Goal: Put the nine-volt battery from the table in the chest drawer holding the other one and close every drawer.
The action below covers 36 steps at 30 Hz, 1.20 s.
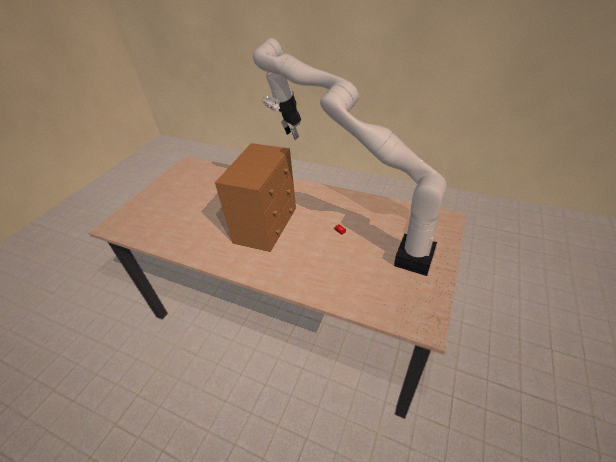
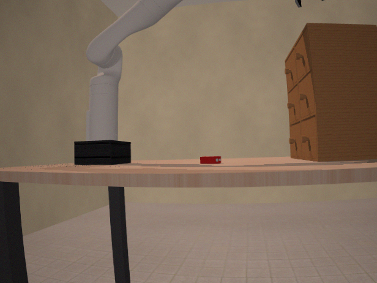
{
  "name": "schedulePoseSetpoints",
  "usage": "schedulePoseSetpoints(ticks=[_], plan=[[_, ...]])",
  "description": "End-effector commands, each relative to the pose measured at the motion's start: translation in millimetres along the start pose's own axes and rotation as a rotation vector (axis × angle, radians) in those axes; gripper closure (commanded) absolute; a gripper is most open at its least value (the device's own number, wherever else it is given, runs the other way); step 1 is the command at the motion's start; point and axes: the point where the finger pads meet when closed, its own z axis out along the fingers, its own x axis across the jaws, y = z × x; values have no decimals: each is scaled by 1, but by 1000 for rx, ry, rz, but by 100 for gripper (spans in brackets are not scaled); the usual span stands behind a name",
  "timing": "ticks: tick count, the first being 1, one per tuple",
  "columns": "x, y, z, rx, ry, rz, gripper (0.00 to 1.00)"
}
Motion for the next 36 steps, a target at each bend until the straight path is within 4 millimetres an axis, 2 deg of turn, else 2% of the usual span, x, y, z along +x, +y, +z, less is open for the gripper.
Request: schedulePoseSetpoints(ticks=[1,23,32,34,36], plan=[[0,0,-1,1,3,1,0],[-2,1,-3,4,2,-3,0],[-24,11,-18,42,0,-47,0],[-24,11,-18,42,0,-47,0],[-34,14,-23,57,0,-65,0]])
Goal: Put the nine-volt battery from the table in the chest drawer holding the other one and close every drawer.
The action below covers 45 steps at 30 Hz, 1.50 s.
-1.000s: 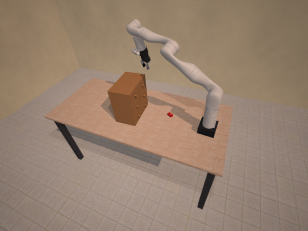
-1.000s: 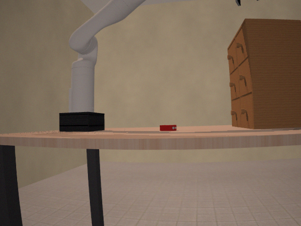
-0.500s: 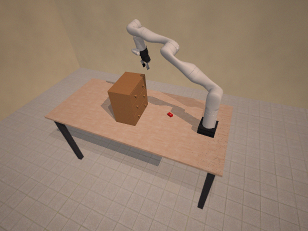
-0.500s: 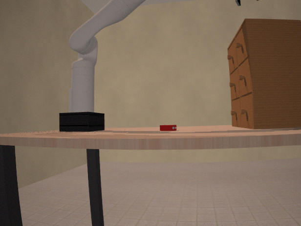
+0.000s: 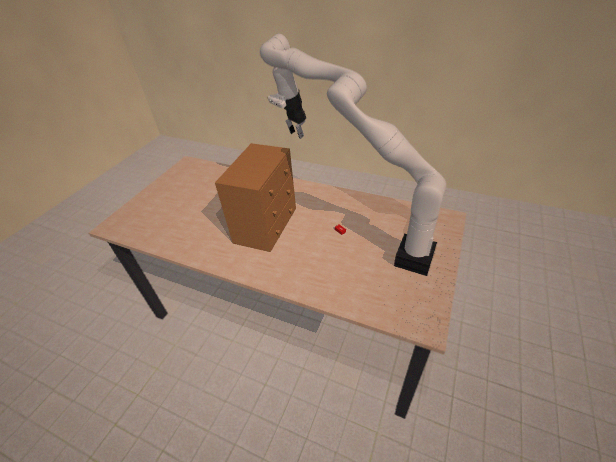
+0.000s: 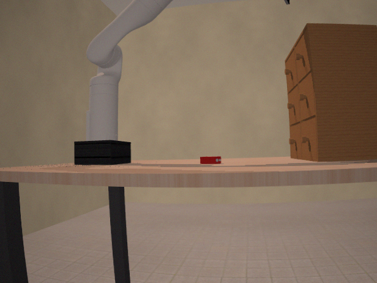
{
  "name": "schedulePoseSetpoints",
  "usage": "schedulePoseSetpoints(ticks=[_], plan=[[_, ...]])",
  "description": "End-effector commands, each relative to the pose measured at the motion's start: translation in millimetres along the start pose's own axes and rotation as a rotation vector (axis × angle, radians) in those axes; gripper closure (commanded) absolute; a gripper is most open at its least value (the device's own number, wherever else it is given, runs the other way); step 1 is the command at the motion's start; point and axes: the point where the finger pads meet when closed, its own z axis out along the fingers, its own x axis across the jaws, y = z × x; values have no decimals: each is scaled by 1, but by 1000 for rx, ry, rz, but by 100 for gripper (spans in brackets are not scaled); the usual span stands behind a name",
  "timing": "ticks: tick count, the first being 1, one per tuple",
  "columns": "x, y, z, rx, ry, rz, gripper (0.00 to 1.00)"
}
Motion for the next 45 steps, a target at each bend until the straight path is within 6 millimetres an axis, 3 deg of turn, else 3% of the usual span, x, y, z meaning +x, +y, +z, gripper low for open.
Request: schedulePoseSetpoints(ticks=[1,12,13,15,22,28,36,45], plan=[[-16,5,-16,25,13,-15,0],[-108,15,-34,139,19,-180,0],[-119,15,-34,149,21,-198,0],[-119,15,-34,149,21,-198,0],[-186,15,-29,214,32,-319,0],[-227,14,-22,248,41,-394,0],[-245,13,-17,263,46,-428,0],[-248,13,-17,265,46,-433,0]])
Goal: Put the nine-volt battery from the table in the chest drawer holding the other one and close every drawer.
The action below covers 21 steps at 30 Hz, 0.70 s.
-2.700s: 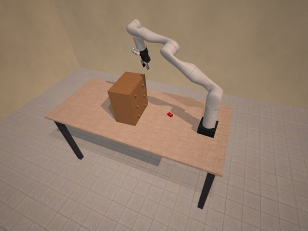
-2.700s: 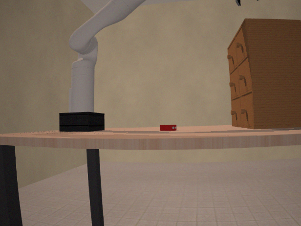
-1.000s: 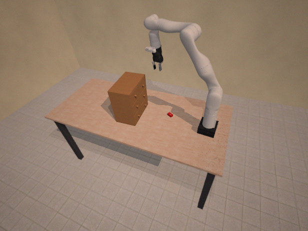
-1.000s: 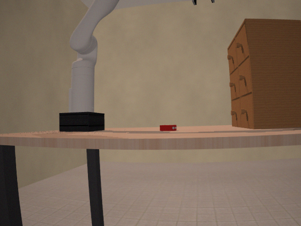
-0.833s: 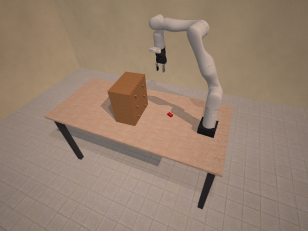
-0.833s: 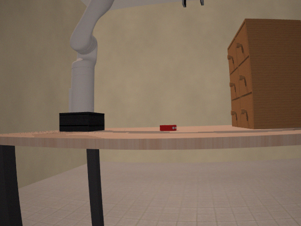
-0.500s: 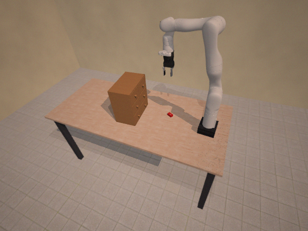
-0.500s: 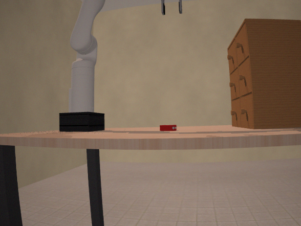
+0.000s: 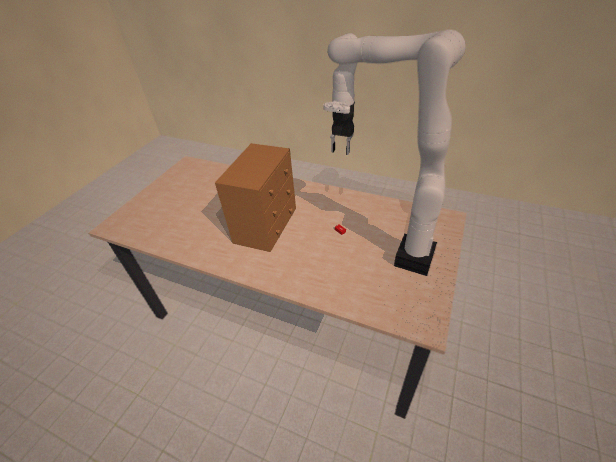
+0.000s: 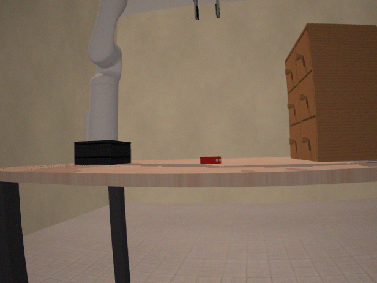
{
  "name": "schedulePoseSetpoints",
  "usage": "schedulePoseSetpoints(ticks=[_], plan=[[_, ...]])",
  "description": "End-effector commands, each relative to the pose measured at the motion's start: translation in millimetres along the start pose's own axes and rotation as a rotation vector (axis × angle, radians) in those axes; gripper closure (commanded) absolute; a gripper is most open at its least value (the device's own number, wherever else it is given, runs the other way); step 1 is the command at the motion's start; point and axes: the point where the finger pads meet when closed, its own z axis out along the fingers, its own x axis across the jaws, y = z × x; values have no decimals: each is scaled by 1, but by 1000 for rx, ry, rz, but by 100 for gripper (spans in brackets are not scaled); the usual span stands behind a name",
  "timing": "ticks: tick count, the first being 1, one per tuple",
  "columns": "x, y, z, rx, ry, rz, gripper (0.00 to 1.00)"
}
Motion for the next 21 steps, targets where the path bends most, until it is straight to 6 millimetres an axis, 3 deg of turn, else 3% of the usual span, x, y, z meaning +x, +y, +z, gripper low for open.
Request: schedulePoseSetpoints(ticks=[1,21], plan=[[0,0,-1,0,3,0,0],[1,0,1,0,3,-22,0]])
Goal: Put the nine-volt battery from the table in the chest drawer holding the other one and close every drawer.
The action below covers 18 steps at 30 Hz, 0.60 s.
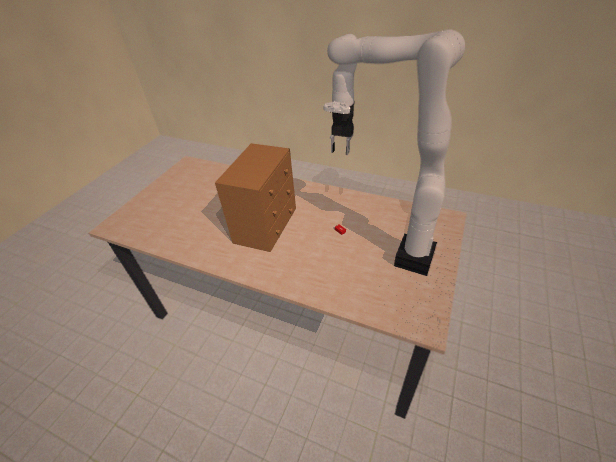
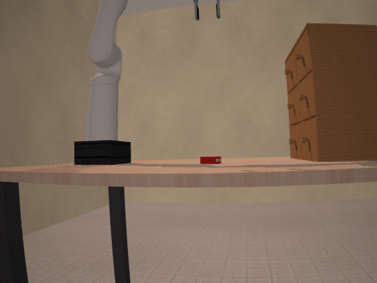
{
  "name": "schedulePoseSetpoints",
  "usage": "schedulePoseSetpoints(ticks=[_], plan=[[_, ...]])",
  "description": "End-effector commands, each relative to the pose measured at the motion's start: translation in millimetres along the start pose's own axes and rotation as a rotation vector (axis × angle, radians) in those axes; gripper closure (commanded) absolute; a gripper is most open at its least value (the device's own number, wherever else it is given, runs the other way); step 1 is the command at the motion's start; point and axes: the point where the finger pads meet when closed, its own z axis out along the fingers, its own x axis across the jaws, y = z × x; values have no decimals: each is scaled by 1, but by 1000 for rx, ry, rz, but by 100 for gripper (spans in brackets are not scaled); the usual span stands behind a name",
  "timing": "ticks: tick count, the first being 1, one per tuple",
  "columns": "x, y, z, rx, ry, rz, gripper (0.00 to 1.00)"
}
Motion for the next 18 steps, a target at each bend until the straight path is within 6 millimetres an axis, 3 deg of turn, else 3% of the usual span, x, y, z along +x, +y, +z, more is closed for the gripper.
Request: schedulePoseSetpoints(ticks=[1,18], plan=[[0,0,1,0,0,-5,0],[9,0,20,0,0,-189,0]])
